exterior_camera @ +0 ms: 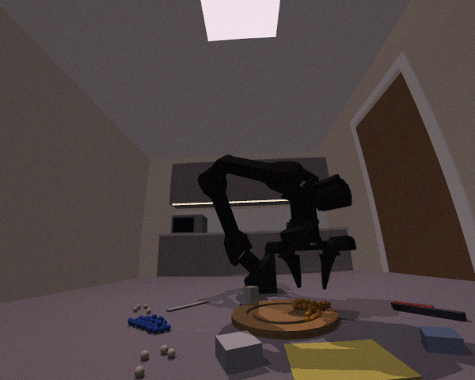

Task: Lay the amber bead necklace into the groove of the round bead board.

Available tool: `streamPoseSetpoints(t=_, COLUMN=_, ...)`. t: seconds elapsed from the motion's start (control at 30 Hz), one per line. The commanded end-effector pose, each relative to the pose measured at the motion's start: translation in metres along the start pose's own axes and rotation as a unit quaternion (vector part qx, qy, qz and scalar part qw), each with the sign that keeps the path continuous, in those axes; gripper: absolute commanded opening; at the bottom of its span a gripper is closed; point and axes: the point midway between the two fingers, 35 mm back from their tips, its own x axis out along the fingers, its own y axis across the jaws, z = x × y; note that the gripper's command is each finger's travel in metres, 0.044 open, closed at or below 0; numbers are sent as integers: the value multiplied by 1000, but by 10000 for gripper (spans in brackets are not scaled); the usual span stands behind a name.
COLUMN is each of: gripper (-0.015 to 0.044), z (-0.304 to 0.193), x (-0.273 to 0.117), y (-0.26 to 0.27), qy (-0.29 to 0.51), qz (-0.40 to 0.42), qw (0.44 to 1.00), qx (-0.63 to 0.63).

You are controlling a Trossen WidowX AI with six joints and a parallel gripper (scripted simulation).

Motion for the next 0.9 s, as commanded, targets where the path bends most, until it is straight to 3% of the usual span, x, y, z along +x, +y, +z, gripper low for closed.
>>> streamPoseSetpoints(t=0.0, gripper=250, z=-10, x=-5, y=13, qy=5, qz=-1, qw=954, qx=299)
streamPoseSetpoints(t=0.87, gripper=250, z=-9, x=4, y=15, qy=6, qz=3, qw=953, qx=302)
